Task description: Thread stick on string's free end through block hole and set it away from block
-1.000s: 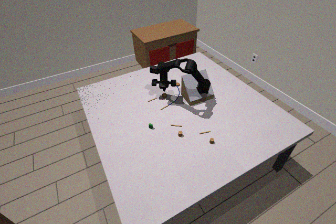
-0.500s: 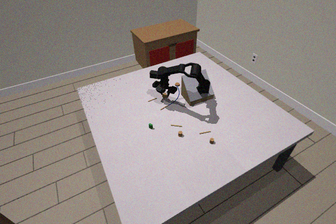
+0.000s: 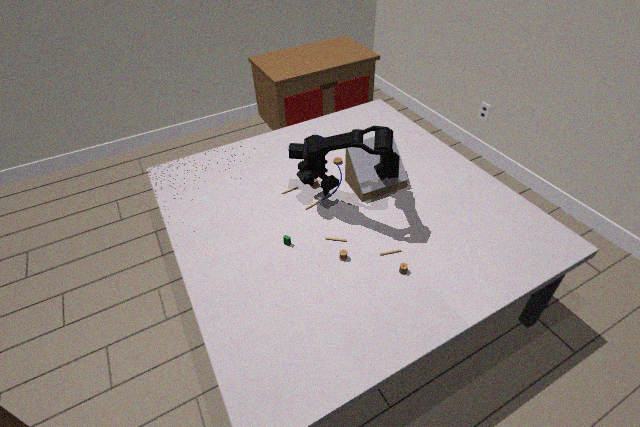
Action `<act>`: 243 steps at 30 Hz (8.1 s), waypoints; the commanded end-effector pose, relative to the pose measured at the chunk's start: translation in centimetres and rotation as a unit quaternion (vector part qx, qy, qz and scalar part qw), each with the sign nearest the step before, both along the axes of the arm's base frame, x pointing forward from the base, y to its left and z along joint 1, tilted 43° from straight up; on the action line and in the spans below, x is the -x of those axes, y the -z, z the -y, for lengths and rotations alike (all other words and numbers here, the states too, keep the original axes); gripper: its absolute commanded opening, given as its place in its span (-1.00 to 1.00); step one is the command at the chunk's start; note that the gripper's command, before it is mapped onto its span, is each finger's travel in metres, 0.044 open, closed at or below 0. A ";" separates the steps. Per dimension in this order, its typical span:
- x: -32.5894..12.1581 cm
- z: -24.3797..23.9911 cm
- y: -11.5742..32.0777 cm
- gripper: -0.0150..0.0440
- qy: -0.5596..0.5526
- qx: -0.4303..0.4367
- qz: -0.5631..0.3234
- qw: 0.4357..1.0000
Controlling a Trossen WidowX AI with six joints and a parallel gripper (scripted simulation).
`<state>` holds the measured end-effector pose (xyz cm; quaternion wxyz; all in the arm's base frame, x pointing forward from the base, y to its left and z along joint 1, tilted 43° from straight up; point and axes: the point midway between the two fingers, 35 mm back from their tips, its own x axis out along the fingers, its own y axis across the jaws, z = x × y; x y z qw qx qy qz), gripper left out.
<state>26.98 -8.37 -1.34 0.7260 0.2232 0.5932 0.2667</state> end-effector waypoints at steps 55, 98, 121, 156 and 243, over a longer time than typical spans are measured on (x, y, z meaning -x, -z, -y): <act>-0.9 -4.0 4.2 -0.08 0.003 -0.004 -0.001 1.000; -0.7 -2.0 2.2 -0.49 0.002 0.000 -0.001 1.000; -0.1 -0.1 0.0 -0.49 0.002 0.000 -0.001 1.000; 1.3 2.1 2.0 -0.49 -0.083 0.000 0.064 0.994; 8.9 8.5 8.7 -0.49 -0.356 -0.018 0.379 0.854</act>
